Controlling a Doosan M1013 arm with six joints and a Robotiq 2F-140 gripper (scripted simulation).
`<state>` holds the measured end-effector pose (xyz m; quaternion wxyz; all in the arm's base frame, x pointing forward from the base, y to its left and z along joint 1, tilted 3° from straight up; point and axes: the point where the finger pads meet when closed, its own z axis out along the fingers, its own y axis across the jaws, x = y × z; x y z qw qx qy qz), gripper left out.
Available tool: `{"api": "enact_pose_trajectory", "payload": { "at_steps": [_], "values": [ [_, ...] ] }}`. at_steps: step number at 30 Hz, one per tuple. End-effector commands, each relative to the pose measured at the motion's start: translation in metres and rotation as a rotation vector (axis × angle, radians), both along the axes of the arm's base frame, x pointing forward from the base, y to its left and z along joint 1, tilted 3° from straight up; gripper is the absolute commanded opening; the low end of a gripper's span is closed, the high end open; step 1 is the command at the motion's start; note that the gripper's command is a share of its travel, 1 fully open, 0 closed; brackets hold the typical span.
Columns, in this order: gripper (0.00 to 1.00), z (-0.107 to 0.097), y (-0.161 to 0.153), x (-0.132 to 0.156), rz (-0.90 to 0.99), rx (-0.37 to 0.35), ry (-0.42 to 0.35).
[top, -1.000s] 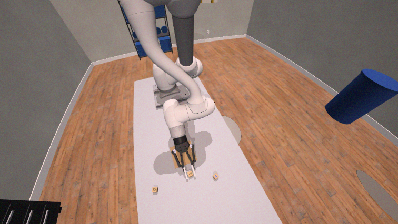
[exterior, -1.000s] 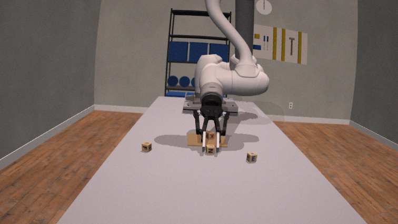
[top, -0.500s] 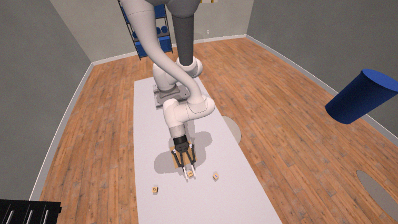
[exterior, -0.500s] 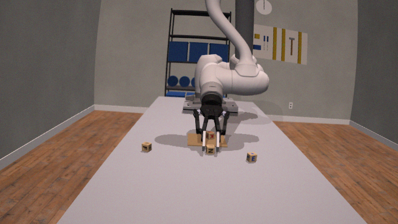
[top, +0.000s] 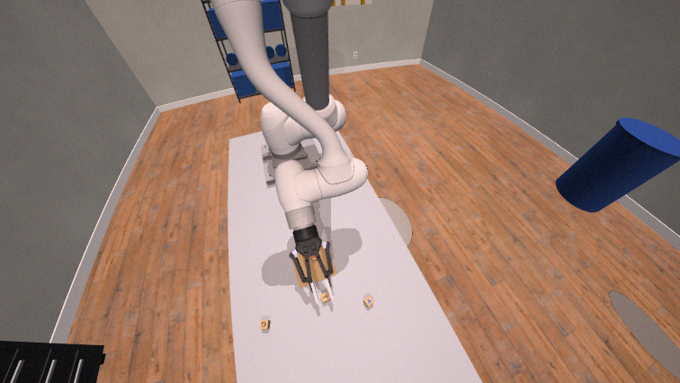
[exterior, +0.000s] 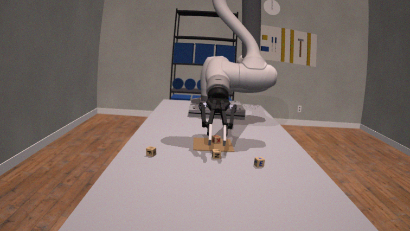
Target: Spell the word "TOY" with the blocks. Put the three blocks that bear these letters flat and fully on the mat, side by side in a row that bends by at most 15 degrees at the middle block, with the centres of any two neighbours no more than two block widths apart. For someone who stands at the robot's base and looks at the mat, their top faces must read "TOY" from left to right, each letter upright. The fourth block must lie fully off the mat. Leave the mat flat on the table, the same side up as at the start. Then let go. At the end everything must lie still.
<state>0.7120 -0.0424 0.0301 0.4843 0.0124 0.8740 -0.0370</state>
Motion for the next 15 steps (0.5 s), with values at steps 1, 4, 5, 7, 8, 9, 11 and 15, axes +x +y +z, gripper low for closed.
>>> {"api": "enact_pose_trajectory", "payload": {
  "at_steps": [1,4,5,7,8,9,11,15],
  "values": [
    [0.25,0.0090,0.0010,0.0006,0.000,-0.001,-0.001],
    [0.25,0.0091,0.0010,0.0007,-0.001,-0.001,0.002],
    [0.25,0.0091,0.0010,0.0007,-0.001,-0.001,0.002],
    [0.25,0.0091,0.0009,0.0010,-0.001,0.000,0.007],
    [0.25,0.0092,0.0008,0.0014,-0.002,0.000,0.017],
    [0.25,0.0095,0.0007,0.0019,-0.003,0.001,0.032],
    [0.25,0.0110,0.0007,0.0029,-0.005,0.003,0.080],
    [0.25,0.0170,-0.0004,0.0050,-0.014,0.012,0.229]
  ]
}}
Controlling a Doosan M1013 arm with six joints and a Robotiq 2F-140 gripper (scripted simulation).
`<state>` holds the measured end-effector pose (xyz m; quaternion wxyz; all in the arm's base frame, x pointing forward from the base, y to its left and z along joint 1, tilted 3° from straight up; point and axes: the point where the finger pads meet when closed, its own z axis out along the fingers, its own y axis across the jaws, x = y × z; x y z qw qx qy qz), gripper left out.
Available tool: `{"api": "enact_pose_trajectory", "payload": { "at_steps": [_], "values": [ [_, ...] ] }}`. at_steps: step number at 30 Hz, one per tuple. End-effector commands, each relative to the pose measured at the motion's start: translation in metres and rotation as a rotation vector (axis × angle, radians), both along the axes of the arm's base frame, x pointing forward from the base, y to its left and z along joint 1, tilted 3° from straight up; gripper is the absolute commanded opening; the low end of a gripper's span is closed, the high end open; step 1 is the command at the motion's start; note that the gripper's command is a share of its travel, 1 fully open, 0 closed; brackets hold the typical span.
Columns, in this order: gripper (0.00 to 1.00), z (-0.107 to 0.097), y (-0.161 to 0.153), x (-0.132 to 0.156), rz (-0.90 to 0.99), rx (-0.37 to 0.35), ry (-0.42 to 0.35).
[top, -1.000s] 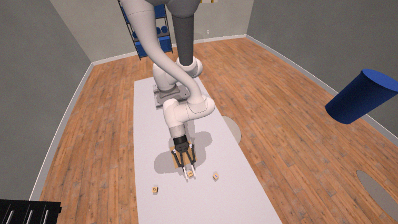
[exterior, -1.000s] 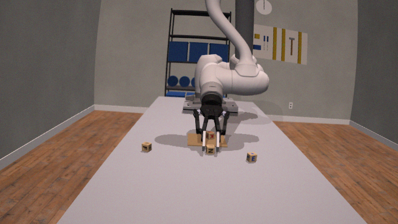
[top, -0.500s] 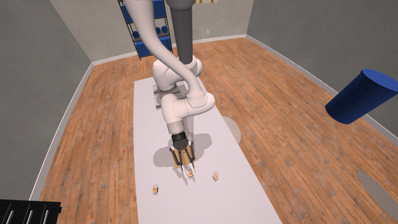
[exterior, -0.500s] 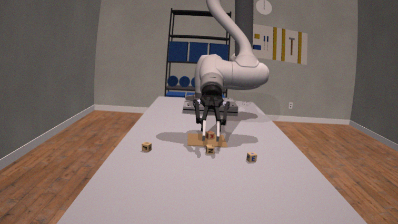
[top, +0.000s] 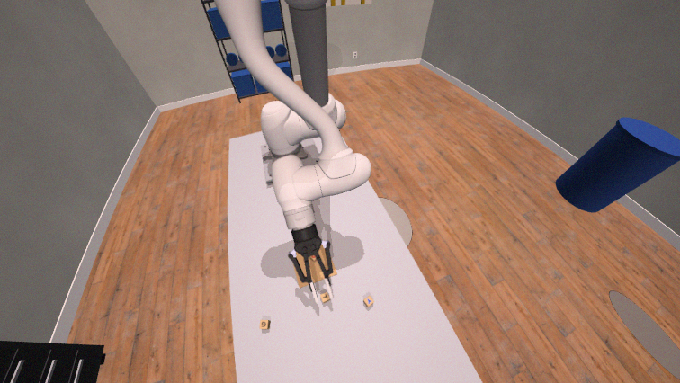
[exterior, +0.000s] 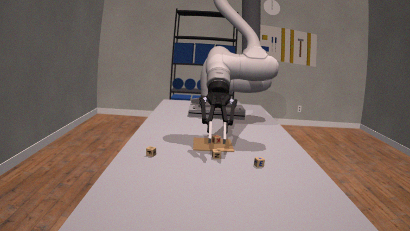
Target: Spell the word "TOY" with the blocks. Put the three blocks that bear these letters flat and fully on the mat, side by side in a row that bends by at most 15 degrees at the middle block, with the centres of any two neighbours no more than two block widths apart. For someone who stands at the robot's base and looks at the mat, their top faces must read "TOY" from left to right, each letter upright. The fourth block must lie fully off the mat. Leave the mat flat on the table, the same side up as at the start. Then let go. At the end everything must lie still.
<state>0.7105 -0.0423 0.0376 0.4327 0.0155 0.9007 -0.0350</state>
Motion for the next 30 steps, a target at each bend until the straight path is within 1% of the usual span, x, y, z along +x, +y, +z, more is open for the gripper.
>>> {"api": "enact_pose_trajectory", "payload": {
  "at_steps": [1,6,8,10,23,25,26,27,30],
  "values": [
    [0.25,0.010,0.000,0.007,-0.007,0.004,0.130],
    [0.25,0.016,0.004,0.009,-0.003,0.022,0.266],
    [0.25,0.016,0.004,0.009,-0.003,0.022,0.266],
    [0.25,0.020,0.000,0.011,-0.018,0.017,0.352],
    [0.25,0.033,0.002,0.015,-0.035,0.037,0.683],
    [0.25,0.033,0.002,0.015,-0.035,0.037,0.683],
    [0.25,0.036,0.003,0.015,-0.036,0.040,0.733],
    [0.25,0.037,0.003,0.015,-0.038,0.042,0.768],
    [0.25,0.040,0.003,0.017,-0.043,0.047,0.845]
  ]
}}
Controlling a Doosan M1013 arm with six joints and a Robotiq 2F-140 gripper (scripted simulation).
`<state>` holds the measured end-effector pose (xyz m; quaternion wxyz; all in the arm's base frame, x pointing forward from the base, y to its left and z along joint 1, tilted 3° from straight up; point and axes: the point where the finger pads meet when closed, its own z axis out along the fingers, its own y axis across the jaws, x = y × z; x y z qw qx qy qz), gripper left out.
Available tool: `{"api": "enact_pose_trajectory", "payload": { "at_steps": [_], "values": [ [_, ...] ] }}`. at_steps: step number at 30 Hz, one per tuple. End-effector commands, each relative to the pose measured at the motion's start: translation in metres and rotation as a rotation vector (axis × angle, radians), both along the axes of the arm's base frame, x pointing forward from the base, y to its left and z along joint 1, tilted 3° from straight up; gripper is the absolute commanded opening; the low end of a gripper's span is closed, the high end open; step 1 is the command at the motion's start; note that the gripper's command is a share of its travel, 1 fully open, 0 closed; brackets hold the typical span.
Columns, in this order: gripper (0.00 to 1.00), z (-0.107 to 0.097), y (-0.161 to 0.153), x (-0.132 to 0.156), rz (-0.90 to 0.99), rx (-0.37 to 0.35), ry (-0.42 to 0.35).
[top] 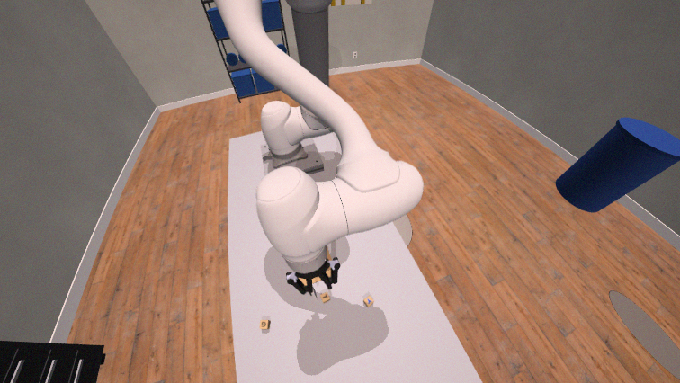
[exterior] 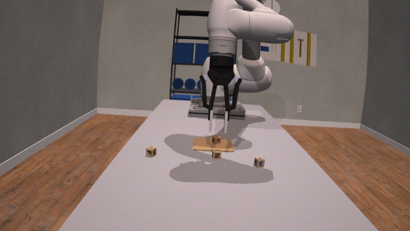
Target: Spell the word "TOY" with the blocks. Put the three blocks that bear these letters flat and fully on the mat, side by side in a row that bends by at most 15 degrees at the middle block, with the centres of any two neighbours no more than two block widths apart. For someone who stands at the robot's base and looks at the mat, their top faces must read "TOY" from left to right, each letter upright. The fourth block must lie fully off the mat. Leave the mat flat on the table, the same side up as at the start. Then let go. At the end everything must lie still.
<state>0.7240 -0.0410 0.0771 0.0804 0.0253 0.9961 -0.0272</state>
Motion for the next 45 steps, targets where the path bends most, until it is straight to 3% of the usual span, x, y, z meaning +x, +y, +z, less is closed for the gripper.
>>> {"api": "enact_pose_trajectory", "payload": {
  "at_steps": [1,6,7,22,45],
  "values": [
    [0.25,0.002,0.001,0.003,-0.010,0.005,0.134],
    [0.25,0.003,0.001,0.004,-0.011,0.007,0.159],
    [1.00,0.003,0.001,0.004,-0.011,0.007,0.159],
    [1.00,0.003,0.001,0.002,-0.039,0.009,0.158],
    [1.00,0.005,0.004,-0.031,-0.639,0.056,0.119]
  ]
}}
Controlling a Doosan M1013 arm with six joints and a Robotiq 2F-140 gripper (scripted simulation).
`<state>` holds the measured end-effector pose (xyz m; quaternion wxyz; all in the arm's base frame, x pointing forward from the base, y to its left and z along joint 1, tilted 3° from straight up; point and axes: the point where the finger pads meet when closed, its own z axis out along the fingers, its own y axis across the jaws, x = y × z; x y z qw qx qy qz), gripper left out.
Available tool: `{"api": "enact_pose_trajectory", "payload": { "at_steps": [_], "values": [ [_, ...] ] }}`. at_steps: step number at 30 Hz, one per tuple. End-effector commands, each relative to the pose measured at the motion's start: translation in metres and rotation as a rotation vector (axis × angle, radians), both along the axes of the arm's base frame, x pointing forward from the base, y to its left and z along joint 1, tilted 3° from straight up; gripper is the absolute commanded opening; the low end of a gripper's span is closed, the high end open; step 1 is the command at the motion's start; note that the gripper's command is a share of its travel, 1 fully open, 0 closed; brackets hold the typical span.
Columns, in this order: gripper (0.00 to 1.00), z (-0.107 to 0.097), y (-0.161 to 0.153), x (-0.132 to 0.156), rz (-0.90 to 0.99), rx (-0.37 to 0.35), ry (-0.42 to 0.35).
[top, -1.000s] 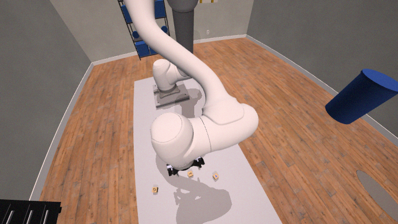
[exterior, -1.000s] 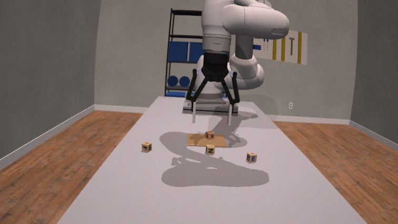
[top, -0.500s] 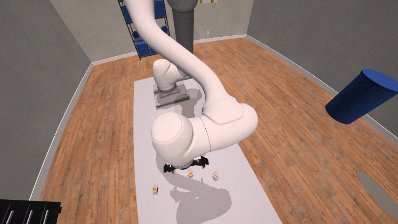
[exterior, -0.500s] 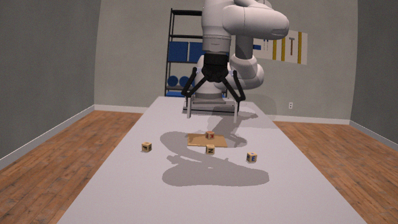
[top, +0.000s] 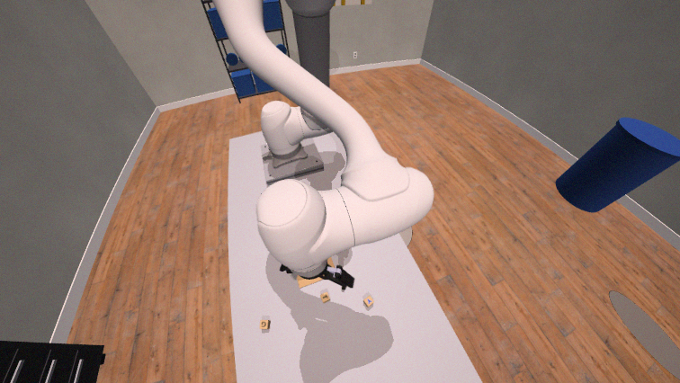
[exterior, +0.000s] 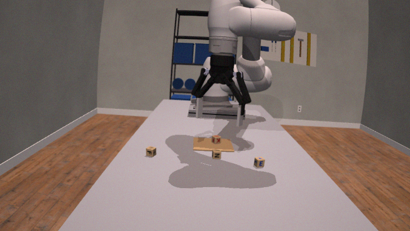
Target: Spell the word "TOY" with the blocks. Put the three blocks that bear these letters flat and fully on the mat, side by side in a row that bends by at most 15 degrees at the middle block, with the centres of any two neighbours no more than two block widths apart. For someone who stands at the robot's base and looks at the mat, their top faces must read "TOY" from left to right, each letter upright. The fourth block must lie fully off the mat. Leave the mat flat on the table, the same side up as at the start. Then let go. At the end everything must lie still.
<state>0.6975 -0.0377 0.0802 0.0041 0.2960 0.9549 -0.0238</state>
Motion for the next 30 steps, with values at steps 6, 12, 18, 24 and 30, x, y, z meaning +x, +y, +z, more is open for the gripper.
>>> {"api": "enact_pose_trajectory", "payload": {
  "at_steps": [6,12,18,24,30],
  "values": [
    [1.00,0.002,0.001,-0.015,-0.259,-0.006,-0.019],
    [1.00,0.003,0.001,-0.024,-0.422,-0.006,-0.027],
    [1.00,0.003,0.002,-0.030,-0.531,-0.007,-0.032],
    [1.00,0.003,0.003,-0.042,-0.730,-0.007,-0.042],
    [1.00,0.003,0.003,-0.051,-0.893,-0.008,-0.050]
  ]
}}
